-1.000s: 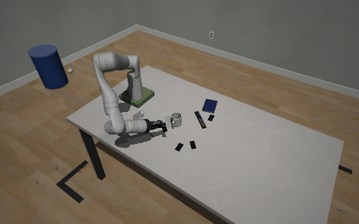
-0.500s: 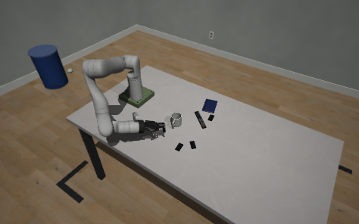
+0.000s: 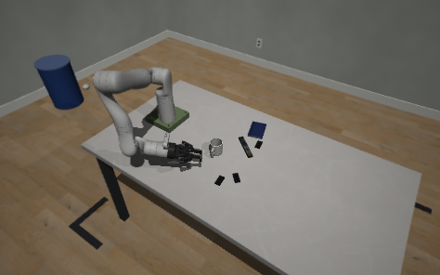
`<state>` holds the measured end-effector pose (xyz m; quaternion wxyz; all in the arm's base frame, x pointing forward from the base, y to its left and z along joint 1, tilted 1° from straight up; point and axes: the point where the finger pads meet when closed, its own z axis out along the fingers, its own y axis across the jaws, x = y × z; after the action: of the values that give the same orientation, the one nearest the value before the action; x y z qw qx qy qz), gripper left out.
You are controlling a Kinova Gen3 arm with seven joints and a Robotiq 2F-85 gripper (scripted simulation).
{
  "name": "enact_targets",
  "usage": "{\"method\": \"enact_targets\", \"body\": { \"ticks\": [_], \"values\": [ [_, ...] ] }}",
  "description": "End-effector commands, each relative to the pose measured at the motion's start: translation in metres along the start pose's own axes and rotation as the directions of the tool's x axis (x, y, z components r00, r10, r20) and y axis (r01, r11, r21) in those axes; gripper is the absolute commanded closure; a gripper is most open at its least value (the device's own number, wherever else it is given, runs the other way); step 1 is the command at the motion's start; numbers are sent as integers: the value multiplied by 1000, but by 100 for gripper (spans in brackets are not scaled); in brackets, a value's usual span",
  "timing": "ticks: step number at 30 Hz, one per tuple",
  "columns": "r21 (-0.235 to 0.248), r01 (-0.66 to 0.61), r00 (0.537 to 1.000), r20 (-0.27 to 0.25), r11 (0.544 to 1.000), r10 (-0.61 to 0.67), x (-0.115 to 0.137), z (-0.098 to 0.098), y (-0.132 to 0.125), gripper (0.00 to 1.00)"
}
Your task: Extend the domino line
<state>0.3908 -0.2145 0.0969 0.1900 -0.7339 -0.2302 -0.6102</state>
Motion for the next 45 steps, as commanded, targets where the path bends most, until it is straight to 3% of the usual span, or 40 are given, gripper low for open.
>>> {"method": "enact_targets", "body": {
  "ticks": [1,28,45],
  "values": [
    [-24,-14,1000,1,1000,15,2,0,0,69],
    [-25,-14,1000,0,1000,14,-1,1,0,69],
    [-26,-13,1000,-1,1000,13,-27,6,0,69]
  ]
}}
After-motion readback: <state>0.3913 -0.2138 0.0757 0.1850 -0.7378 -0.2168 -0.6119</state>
